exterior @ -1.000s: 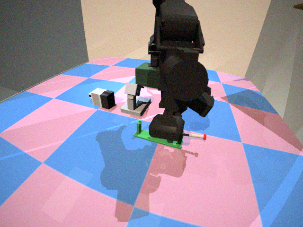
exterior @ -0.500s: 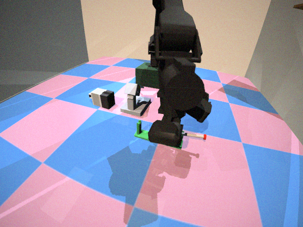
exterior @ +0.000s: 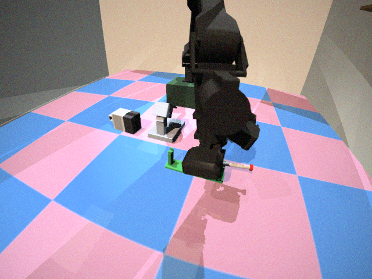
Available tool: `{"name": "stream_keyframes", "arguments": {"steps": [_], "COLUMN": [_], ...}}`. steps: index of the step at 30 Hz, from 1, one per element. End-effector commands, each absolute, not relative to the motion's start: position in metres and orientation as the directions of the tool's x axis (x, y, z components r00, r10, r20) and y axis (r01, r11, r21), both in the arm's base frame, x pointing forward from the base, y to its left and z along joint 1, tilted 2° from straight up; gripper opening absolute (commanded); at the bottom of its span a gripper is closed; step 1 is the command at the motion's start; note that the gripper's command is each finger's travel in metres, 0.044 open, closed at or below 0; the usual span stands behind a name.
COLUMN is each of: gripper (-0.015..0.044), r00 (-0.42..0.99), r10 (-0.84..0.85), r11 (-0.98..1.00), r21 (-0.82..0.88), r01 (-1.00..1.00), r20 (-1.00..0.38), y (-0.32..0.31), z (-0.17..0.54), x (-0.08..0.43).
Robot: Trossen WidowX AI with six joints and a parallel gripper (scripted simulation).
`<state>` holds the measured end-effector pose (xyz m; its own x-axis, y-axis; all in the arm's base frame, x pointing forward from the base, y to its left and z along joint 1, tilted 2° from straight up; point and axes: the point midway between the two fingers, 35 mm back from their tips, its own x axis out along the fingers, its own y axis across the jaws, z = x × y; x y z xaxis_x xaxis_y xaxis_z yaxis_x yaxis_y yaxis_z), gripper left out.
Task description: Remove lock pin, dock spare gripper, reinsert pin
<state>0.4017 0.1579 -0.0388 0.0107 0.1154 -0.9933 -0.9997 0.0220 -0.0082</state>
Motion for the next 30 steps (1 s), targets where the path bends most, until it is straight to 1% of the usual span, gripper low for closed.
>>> {"name": "stream_keyframes", "arguments": {"steps": [1, 16, 25, 30], "gripper": [0.0, 0.0, 0.0, 0.0], "r00": [0.015, -0.019, -0.028, -0.028], "r10": [0.116, 0.105, 0.102, 0.1], "r11": [0.021, 0.021, 0.021, 0.021], "r21": [-0.013, 0.021, 0.03, 0.03], "r01": [-1.0, -1.0, -0.999, -0.999], "r20": [-0.993, -0.994, -0.994, -0.995], "y": [0.158, 0.156, 0.155, 0.141], "z": [-0.032, -0.01, -0.015, -0.011], "x": [0.403, 0.394, 0.392, 0.395]}}
